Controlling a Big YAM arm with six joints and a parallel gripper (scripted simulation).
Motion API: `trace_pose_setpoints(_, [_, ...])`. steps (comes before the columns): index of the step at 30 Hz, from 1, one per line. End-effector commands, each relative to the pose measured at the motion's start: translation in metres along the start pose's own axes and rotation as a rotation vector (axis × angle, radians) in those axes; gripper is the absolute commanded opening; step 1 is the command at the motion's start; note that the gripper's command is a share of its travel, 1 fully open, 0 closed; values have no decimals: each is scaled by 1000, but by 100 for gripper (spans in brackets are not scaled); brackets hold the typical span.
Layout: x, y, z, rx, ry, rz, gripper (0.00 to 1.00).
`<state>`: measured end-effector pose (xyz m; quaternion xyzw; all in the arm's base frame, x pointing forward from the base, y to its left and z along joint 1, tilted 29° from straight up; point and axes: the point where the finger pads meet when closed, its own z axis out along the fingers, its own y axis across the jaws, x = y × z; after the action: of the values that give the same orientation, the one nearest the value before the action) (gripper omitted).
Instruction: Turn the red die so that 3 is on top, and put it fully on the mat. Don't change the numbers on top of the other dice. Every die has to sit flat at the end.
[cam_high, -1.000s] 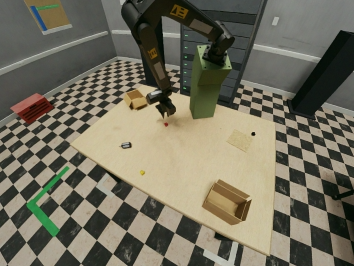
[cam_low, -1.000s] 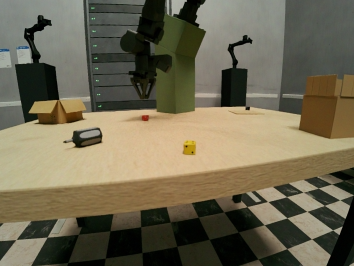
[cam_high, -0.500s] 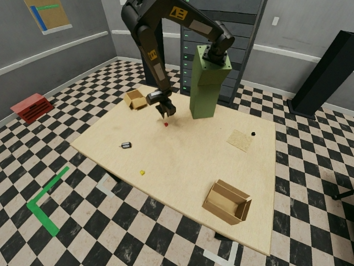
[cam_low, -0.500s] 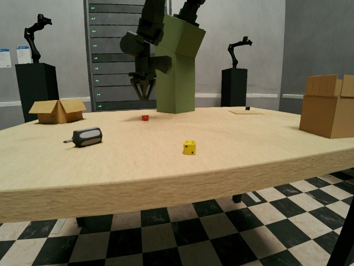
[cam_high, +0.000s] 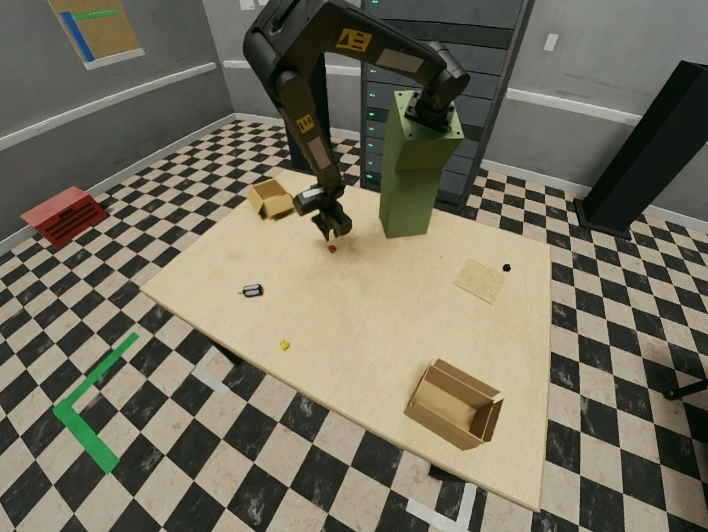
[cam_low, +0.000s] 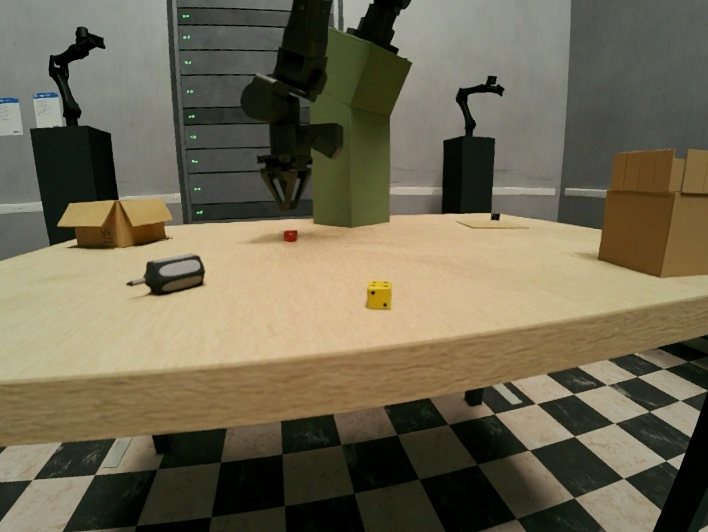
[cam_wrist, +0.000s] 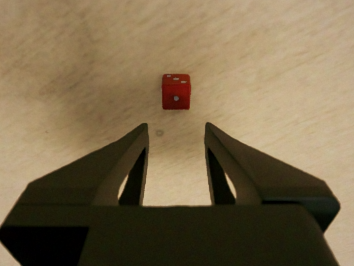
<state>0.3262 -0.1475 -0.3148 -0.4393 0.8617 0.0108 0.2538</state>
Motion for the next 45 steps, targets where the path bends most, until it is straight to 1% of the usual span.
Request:
trace_pose_setpoints(1, [-6,10,5,-13,-2,2,34])
trace_pose_setpoints(2, [-5,3,9,-2,-2,-3,34])
trace_pose_setpoints(15, [-4,4,27,-3,-2,-3,34])
trace_pose_setpoints(17, [-4,4,27,-3,-2,-3,34])
trace_pose_setpoints(18, [-6,9,24,-10,-2,1,34])
trace_pose_setpoints(20, [-4,3,30,-2,-2,-3,34])
trace_pose_setpoints(22, [-4,4,32,-2,-2,-3,34])
trace_pose_setpoints(25, [-4,9,32,-11,-2,1,34])
trace_pose_setpoints(29, [-6,0,32,4,-3,-6,34])
trace_pose_setpoints(32, [-6,4,32,-2,-3,-3,34])
trace_pose_setpoints(45, [-6,4,32,-3,-3,-3,34])
